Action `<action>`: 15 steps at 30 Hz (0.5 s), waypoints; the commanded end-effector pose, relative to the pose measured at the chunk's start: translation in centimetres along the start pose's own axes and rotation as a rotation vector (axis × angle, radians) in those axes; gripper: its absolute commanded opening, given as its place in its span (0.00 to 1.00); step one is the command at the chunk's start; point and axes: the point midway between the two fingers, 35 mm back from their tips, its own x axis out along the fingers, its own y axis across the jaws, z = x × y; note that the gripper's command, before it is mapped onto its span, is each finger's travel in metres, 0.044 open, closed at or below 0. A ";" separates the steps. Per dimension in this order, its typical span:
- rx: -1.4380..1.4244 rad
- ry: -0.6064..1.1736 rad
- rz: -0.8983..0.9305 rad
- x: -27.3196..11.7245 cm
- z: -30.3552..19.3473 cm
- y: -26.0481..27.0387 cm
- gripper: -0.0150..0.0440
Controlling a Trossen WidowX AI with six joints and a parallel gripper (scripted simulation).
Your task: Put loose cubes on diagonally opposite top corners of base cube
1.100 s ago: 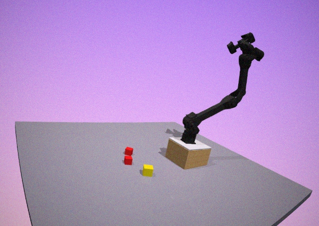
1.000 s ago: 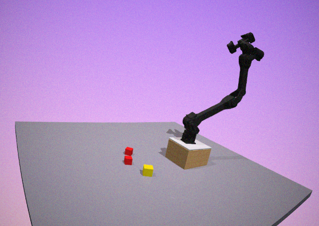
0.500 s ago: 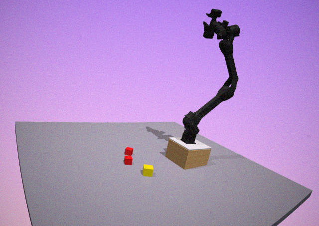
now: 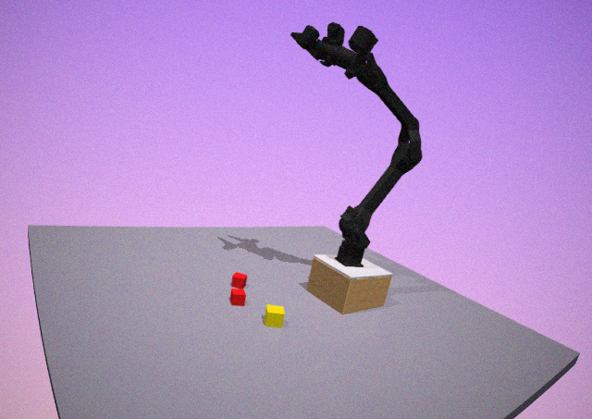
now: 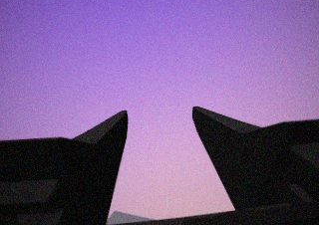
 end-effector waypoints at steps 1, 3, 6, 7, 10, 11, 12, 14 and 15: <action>-0.198 0.116 0.070 1.8 -5.0 2.7 0.70; -0.312 0.184 0.117 2.6 -8.0 4.1 0.70; -0.476 0.288 0.195 3.4 -12.8 5.9 0.70; -0.529 0.322 0.223 3.5 -14.5 6.4 0.70; -0.682 0.426 0.314 3.7 -19.4 7.6 0.70; -0.731 0.461 0.346 3.6 -21.0 7.9 0.70; -0.779 0.496 0.380 3.5 -22.7 8.2 0.70; -0.871 0.565 0.450 3.1 -25.9 8.6 0.70; -0.914 0.599 0.487 2.9 -27.5 8.7 0.70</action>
